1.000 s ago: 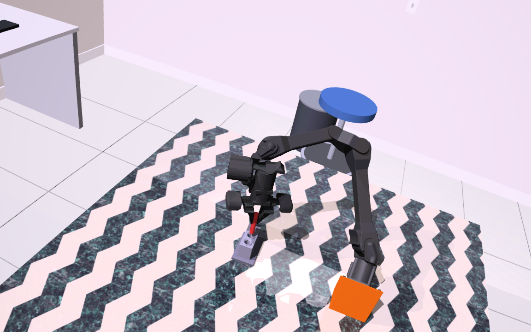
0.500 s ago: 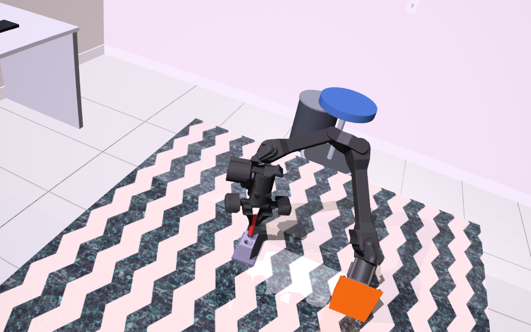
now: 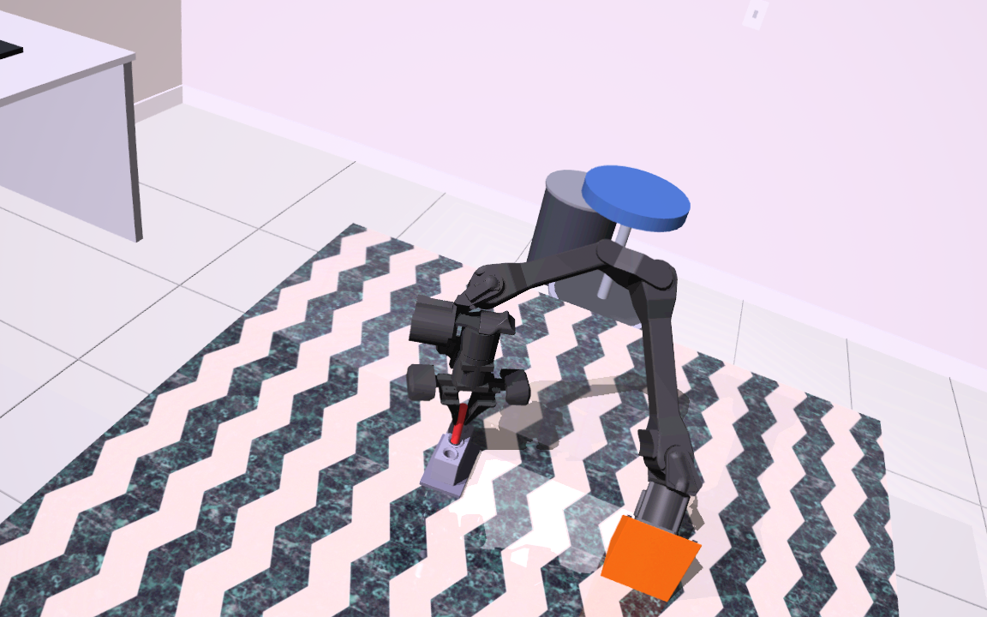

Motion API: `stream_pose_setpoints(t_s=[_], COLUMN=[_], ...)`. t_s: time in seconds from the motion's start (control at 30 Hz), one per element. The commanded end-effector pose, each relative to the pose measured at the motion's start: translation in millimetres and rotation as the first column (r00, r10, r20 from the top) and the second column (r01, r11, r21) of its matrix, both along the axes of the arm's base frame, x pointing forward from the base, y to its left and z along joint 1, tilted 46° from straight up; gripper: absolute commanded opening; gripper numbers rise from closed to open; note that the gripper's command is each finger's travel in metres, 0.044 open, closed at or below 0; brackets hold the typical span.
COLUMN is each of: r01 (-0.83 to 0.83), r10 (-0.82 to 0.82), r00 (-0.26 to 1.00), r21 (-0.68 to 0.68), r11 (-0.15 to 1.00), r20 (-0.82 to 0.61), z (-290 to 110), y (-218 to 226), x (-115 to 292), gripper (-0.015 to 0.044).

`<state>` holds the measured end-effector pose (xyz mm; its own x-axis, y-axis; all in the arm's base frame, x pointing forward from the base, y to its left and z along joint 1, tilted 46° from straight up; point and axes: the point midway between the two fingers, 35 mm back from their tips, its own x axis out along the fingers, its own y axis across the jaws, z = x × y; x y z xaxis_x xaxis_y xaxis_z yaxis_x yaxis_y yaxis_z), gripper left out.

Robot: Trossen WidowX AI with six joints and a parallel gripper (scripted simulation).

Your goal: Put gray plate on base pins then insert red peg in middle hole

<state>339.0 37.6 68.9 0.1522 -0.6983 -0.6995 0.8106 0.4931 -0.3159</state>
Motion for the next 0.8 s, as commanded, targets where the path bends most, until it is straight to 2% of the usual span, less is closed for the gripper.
stream_pose_setpoints(t_s=[0.0,0.77], r01=[0.0,0.0], r10=[0.0,0.0], r00=[1.0,1.0], r21=[0.0,0.0], r11=[1.0,1.0], r20=[0.001,0.001], z=[-1.2,-2.4], y=[0.2,-0.5], x=[-0.3,-0.9], gripper=[0.0,0.0])
